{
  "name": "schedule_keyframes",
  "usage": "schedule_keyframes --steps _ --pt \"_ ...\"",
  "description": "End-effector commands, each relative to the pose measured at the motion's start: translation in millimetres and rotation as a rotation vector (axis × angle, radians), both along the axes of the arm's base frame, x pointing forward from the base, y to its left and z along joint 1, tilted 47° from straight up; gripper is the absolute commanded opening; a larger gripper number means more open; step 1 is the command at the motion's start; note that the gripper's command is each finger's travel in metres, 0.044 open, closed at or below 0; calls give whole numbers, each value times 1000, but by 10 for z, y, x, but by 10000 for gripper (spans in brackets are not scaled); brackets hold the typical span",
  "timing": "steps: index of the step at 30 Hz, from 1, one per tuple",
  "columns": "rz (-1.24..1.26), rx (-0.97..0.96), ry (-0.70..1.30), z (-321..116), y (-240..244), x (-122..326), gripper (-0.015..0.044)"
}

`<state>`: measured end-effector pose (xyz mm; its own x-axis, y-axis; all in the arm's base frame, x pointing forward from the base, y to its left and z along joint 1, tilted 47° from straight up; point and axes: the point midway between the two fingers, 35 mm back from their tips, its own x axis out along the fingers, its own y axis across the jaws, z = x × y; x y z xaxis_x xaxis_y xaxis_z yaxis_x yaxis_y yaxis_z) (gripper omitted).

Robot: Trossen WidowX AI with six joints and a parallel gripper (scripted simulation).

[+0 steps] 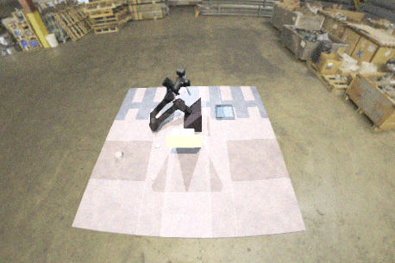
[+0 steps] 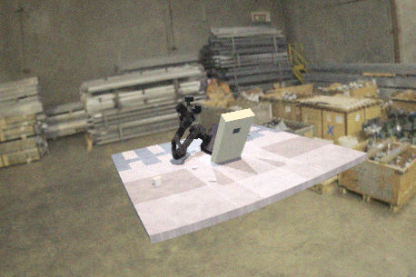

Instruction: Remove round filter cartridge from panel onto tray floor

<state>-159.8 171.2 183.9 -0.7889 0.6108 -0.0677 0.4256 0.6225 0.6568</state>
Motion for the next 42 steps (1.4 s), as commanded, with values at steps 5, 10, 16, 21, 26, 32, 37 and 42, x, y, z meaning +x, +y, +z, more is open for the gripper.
schedule_keyframes --steps 5,10,16,21,26,32,37,42 --pt "-235 140 -298 -52 426 371 269" --pt "-471 223 -823 -158 862 1065 137" --pt "-529 196 -1257 -238 1025 1643 111" --pt "-491 116 -1591 -295 1056 2105 111" --pt "-373 -13 -1905 -342 1006 2567 111" --pt "-111 -222 -2220 -384 847 3099 111" --pt "211 -426 -2396 -403 642 3512 111" --pt "613 -634 -2459 -407 383 3886 111"
